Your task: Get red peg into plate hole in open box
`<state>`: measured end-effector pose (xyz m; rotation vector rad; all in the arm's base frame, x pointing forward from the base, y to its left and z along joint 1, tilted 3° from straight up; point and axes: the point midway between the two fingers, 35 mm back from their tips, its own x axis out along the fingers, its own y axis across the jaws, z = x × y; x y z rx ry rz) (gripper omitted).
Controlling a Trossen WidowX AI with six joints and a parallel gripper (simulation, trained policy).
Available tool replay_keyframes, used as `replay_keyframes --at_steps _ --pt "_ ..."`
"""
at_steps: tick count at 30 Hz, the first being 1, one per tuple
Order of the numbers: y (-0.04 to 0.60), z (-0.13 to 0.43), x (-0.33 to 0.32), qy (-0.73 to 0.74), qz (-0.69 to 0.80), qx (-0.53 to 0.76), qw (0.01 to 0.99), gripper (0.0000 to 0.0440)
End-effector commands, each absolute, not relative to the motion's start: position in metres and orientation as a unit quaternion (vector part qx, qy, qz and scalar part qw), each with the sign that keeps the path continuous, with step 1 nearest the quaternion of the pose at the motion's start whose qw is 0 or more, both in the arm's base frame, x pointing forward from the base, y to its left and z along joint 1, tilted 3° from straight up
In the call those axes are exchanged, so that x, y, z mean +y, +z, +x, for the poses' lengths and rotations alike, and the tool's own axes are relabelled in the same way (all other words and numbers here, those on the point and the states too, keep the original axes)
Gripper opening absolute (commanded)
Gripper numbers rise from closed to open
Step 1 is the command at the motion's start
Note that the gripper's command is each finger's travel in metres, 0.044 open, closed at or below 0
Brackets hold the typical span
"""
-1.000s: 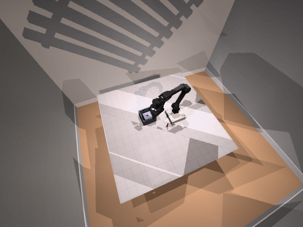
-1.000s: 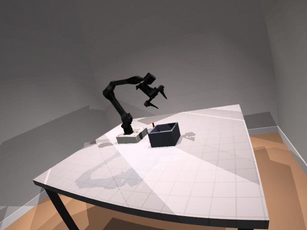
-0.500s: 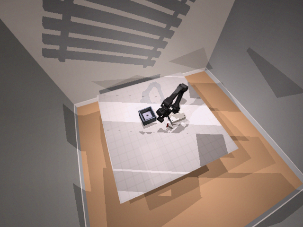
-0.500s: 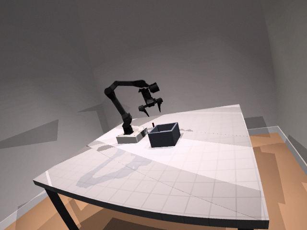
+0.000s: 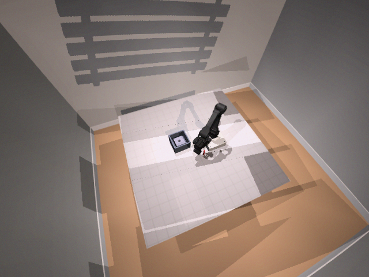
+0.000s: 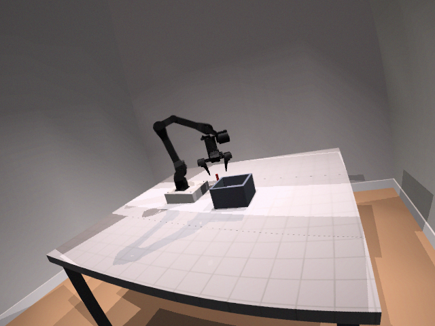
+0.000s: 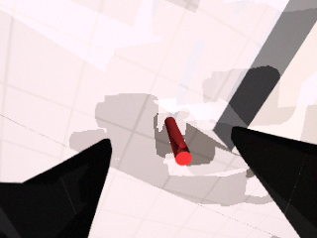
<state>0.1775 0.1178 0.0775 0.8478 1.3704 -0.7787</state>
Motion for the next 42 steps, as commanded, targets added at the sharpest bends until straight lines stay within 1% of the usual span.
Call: replay_keyframes --at_steps 1,8,10,11,14,27,28,42 --pt "0.06 0.176 0.12 -0.342 0.369 0.595 0.627 0.044" --pt "0.028 0.176 0.126 -0.333 0.379 0.586 0.634 0.0438" --pt "0.022 0.175 0.126 -0.334 0.381 0.585 0.633 0.0429" --pt "0.019 0.174 0.127 -0.335 0.381 0.585 0.632 0.0416" --pt "0.012 0.17 0.126 -0.341 0.383 0.588 0.625 0.0359" --pt "0.011 0.165 0.127 -0.335 0.38 0.623 0.596 0.002" --pt "0.011 0.165 0.127 -0.335 0.379 0.626 0.594 0.0" --pt "0.056 0.186 0.11 -0.292 0.341 0.593 0.668 0.0"
